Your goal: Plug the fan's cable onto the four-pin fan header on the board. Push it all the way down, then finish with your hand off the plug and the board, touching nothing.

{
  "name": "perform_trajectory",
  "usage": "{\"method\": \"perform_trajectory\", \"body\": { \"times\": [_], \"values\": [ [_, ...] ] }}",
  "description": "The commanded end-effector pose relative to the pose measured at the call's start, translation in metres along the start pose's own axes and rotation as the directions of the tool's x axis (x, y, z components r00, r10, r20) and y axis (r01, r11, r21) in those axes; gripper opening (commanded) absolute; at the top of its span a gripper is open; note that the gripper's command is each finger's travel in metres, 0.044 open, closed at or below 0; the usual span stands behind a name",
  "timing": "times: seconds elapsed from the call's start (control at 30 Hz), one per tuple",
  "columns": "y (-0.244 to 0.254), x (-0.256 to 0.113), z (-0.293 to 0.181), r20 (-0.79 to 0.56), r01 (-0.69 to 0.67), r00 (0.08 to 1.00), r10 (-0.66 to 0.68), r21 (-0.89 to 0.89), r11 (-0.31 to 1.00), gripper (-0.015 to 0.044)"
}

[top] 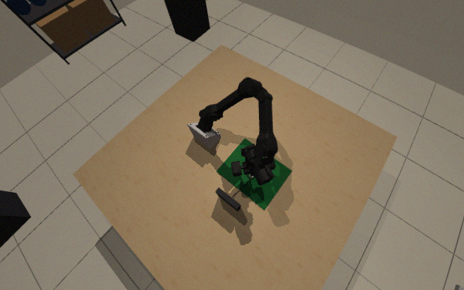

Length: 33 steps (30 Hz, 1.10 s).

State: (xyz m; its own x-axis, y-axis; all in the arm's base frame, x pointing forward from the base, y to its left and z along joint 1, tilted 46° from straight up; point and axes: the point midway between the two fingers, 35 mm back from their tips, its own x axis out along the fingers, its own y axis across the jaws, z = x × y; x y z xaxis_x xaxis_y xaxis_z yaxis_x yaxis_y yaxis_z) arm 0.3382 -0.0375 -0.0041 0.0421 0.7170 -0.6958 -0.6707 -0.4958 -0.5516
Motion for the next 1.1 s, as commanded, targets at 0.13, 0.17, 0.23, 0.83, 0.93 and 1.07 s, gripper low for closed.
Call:
{"method": "perform_trajectory", "body": {
  "times": [0.13,0.17,0.23,0.83,0.93,1.07],
  "values": [
    [0.003,0.0,-0.003,-0.003,-0.003,1.0,0.003,-0.137,0.991,0.0],
    [0.003,0.0,-0.003,-0.003,-0.003,1.0,0.003,-0.137,0.991,0.0],
    [0.003,0.0,-0.002,-0.003,-0.003,1.0,0.003,-0.14,0.99,0.0],
    [0.005,-0.002,0.004,-0.002,-0.003,1.0,0.003,-0.145,0.989,0.0],
    [0.005,0.001,0.004,-0.002,-0.003,1.0,0.003,-0.145,0.989,0.0],
    [0.005,0.021,0.004,-0.002,-0.002,1.0,0.002,-0.139,0.99,0.0]
  ]
}}
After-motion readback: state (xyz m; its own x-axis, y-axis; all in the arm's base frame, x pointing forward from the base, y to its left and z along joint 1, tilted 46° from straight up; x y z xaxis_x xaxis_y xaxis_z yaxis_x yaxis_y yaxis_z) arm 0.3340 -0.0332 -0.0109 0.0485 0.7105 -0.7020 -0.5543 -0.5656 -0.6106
